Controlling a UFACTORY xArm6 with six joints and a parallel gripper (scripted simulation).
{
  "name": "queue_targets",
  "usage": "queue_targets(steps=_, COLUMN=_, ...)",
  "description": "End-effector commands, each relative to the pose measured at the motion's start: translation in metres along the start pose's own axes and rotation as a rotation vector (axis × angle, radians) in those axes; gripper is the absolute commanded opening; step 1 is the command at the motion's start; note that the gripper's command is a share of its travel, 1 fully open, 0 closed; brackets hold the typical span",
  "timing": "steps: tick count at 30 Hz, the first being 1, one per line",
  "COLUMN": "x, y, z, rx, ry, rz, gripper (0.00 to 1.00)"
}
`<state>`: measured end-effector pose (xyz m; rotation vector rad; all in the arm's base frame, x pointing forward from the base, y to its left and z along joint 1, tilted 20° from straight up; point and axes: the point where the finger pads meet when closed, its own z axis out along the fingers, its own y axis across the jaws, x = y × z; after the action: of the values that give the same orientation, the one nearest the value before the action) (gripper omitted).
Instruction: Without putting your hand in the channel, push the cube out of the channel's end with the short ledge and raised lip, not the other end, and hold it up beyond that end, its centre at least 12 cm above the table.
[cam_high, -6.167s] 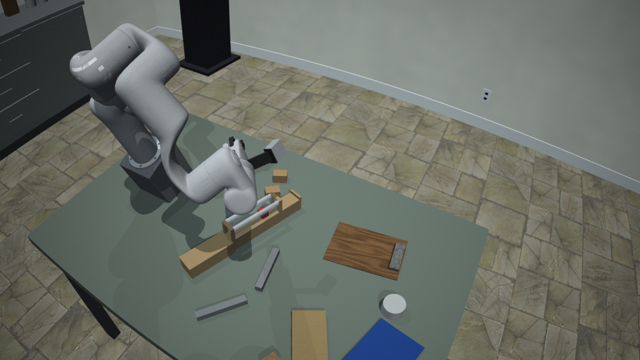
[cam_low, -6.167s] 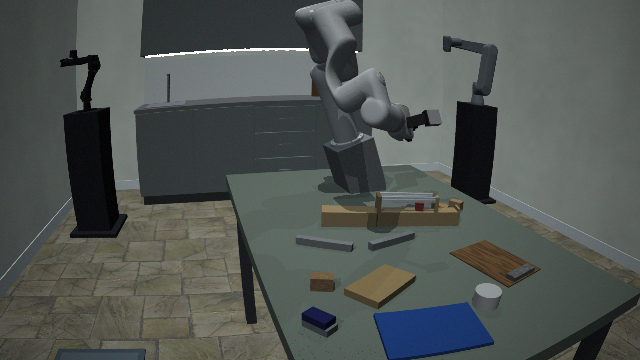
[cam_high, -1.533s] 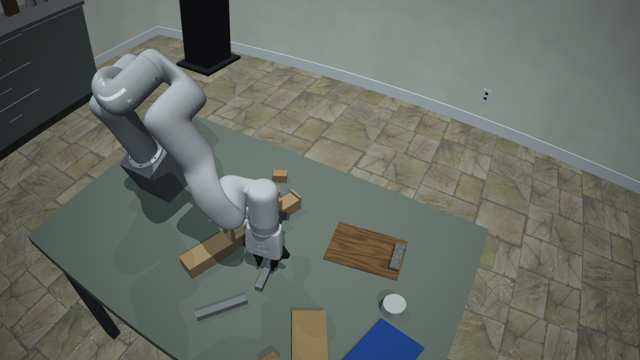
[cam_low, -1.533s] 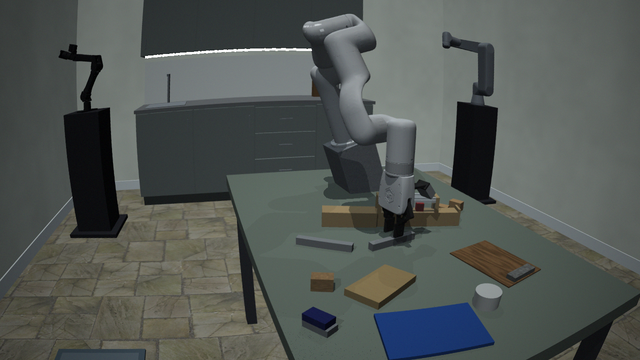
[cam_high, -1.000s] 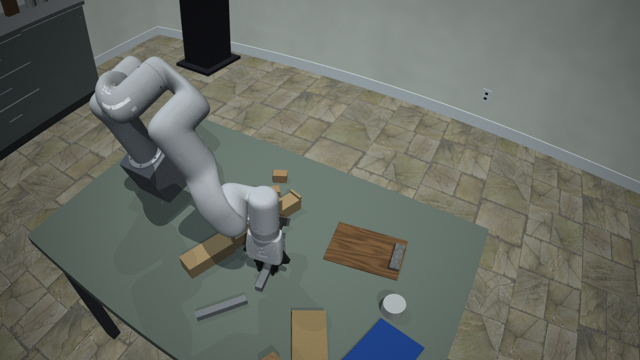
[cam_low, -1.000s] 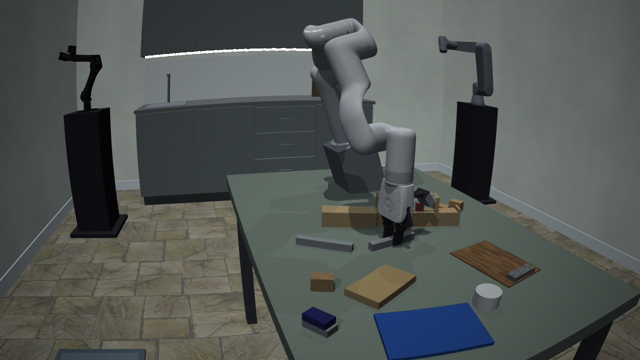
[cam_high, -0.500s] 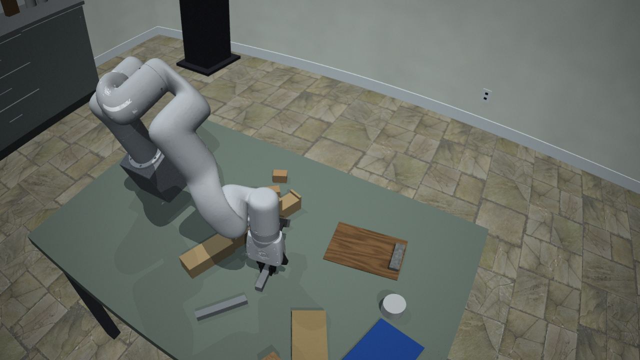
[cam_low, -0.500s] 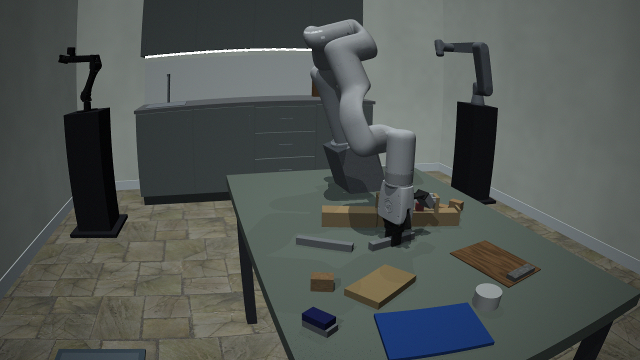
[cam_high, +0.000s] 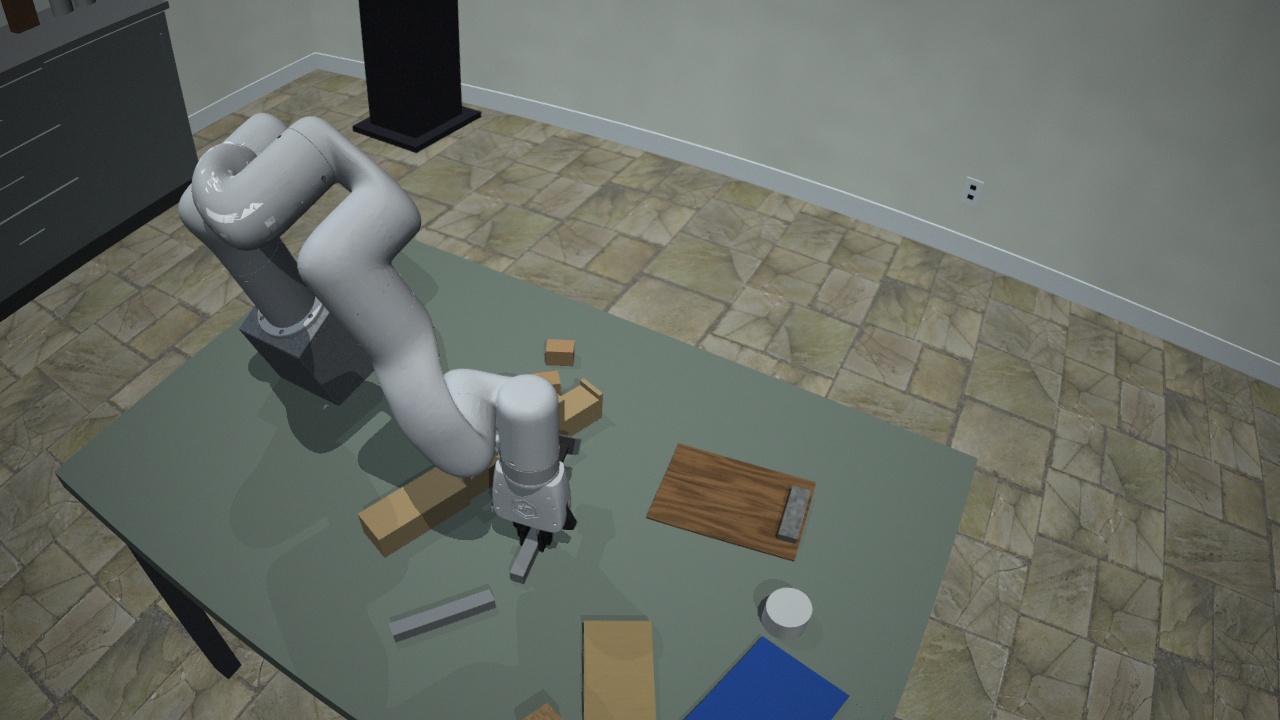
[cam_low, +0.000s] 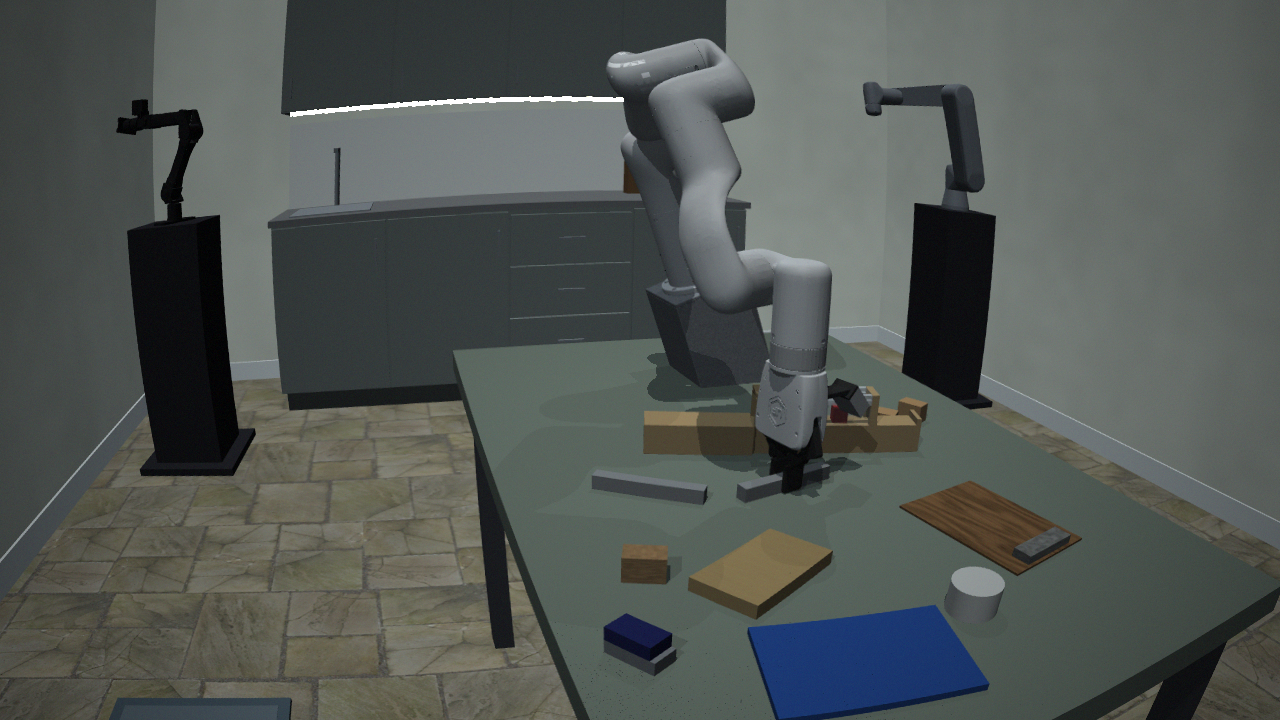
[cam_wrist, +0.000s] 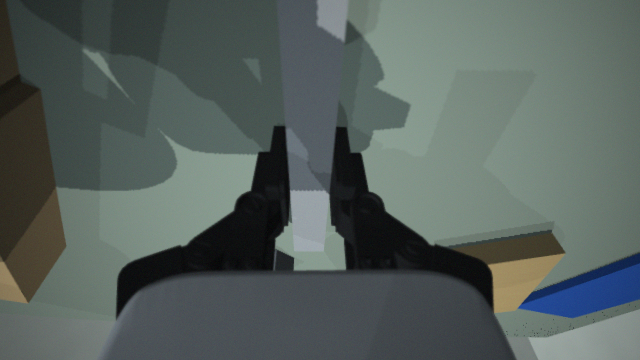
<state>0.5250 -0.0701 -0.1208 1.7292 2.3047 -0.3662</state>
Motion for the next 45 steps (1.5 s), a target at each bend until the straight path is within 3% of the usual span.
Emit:
queue_targets(steps=1, x=-0.001, y=0.002, z=-0.001, rx=-0.004, ry=-0.001, rz=0.0, gripper=0.0)
queue_targets(steps=22, x=-0.001, y=0.002, z=-0.01, rx=-0.004, ry=-0.001, rz=0.0, gripper=0.0)
queue_targets(steps=33, x=0.0, y=0.001, z=-0.112, rx=-0.004, ry=-0.001, rz=0.0, gripper=0.0)
queue_targets(steps=45, x=0.0, y=0.001, z=-0.117, rx=-0.004, ry=-0.001, rz=0.0, gripper=0.0)
